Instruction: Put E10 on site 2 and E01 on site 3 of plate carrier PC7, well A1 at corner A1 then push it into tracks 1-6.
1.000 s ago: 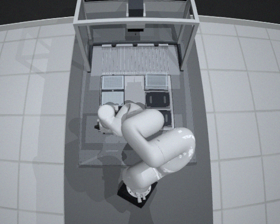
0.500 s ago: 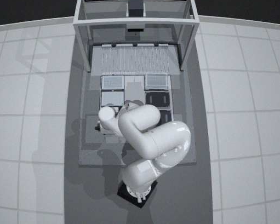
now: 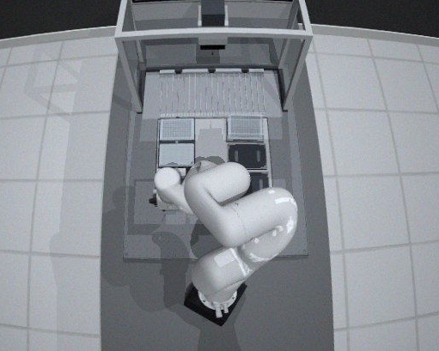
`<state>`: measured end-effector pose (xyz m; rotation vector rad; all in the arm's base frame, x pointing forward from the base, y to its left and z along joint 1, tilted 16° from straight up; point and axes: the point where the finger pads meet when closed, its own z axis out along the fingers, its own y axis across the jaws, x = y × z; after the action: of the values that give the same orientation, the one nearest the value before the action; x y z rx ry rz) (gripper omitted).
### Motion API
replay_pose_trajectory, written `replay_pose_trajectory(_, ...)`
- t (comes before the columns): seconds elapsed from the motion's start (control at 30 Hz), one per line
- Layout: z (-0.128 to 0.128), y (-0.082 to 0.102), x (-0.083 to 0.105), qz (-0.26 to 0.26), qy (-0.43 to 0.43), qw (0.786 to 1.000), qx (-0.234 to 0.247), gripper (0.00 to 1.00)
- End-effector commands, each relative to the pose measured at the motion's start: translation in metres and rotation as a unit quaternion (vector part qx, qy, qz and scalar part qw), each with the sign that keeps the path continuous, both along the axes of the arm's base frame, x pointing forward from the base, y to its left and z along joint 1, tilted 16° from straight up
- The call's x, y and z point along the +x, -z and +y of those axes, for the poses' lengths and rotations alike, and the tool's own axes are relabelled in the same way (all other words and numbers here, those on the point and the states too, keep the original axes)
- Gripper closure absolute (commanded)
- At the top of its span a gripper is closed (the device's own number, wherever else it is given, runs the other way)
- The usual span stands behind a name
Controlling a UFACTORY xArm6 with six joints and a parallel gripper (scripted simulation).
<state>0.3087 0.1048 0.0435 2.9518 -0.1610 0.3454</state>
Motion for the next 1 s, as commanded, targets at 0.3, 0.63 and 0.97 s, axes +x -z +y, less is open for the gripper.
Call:
replay_pose_trajectory(0.3, -0.001, 0.006, 0.002, -0.001, 0.0, 1.0, 0.0, 0.18)
replay_pose_trajectory(0.63, -0.002, 0.013, 0.004, -0.001, 0.0, 1.0, 0.0, 0.18)
replay_pose_trajectory(0.97, -0.003, 0.018, 0.005, -0.001, 0.0, 1.0, 0.0, 0.18)
